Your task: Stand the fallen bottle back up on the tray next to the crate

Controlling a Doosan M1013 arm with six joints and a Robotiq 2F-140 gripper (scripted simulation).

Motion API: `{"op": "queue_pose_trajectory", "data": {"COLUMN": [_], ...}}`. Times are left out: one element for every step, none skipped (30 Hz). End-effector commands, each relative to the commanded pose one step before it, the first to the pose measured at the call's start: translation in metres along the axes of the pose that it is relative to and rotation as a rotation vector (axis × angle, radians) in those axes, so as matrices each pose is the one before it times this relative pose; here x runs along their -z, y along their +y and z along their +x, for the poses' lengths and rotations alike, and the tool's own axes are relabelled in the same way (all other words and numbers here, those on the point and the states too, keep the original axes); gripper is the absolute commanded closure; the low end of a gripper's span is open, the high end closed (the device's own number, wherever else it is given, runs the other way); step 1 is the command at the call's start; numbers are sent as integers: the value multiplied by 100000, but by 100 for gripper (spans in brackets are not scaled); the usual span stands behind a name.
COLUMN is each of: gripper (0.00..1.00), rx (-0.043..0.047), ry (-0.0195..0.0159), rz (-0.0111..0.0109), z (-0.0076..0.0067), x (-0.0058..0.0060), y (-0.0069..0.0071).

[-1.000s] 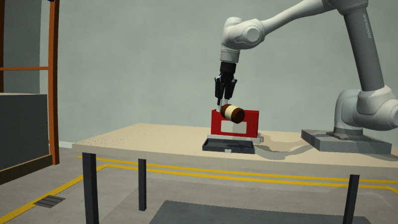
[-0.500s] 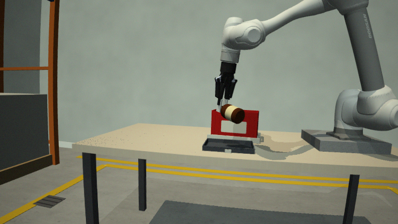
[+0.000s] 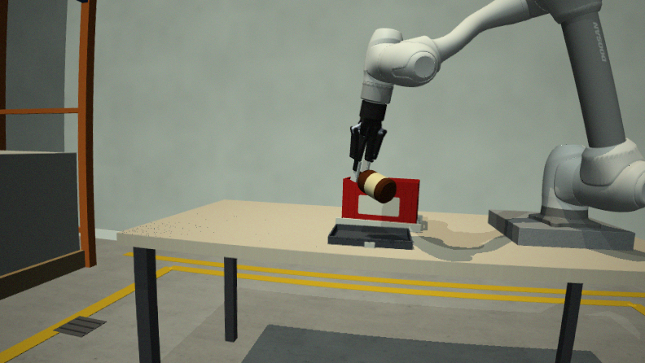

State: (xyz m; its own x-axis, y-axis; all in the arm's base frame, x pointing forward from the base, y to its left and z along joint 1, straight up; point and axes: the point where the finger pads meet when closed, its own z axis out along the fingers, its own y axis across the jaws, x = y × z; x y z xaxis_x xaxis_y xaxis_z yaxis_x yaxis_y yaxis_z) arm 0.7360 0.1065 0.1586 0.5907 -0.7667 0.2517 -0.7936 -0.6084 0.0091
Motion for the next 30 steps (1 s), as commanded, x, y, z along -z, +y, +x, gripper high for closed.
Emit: {"op": "queue_pose_trajectory", "data": {"gripper": [90,90,90,90,90,90,90,90,90,90,90,90,90,90,90,90,90,90,90,90,90,90,90,90,90,90,90,90,90,90], "rx": [-52,3,0,0,5,7,9,11,12,13,13,13,12,12,11,9,8,6,5,0,0,4,2,1,0,0,0,0,0,0], "ry": [2150,715,0,0,699,678,652,621,586,547,505,460,412,364,315,266,219,173,130,0,0,92,58,31,12,2,0,0,0,0], "rz": [-17,19,0,0,27,35,41,46,50,52,53,52,50,47,42,37,31,26,20,0,0,14,9,5,2,0,0,0,0,0], "z": [-32,-12,0,0,-12,-12,-12,-11,-11,-11,-10,-9,-8,-8,-7,-6,-5,-4,-3,0,0,-2,-1,-1,0,0,0,0,0,0], "x": [22,9,0,0,10,12,13,14,14,14,14,14,13,12,11,9,8,6,5,0,0,3,2,1,0,0,0,0,0,0], "y": [9,-4,0,0,-6,-7,-9,-10,-11,-11,-11,-11,-11,-10,-9,-8,-7,-6,-4,0,0,-3,-2,-1,0,0,0,0,0,0]}}
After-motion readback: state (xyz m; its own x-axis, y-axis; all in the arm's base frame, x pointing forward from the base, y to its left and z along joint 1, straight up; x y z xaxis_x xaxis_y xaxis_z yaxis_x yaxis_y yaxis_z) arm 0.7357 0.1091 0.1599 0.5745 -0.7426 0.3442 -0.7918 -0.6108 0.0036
